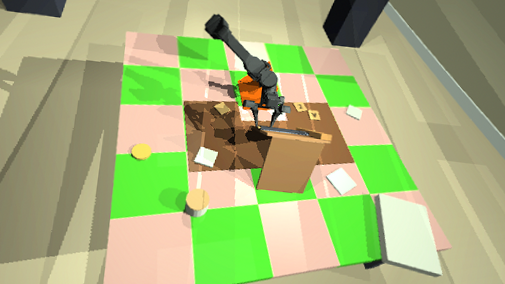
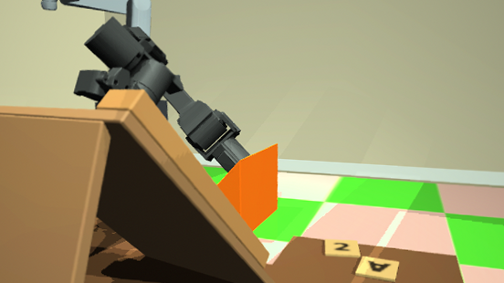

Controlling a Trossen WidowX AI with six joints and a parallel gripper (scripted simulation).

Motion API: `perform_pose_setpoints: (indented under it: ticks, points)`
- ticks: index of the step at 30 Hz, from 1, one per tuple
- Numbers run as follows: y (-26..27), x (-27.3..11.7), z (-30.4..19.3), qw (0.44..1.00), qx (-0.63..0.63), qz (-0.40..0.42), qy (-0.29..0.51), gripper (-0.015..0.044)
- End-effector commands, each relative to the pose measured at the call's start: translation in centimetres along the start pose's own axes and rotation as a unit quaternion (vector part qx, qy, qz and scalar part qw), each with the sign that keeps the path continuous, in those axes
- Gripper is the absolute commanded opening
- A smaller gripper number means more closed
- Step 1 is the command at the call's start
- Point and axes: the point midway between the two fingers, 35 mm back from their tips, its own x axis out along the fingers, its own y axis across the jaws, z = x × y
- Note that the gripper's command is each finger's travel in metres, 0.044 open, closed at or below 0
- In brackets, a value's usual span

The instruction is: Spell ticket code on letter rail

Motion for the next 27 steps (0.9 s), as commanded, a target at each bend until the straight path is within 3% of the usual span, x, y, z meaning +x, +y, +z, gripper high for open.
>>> perform_pose_setpoints:
  ticks: [1,27]
  points:
    - [0.2,0.0,0.0,1.000,0.001,-0.001,0.002,0.0000]
    - [1.6,0.1,-0.1,1.000,0.001,-0.001,0.002,0.0000]
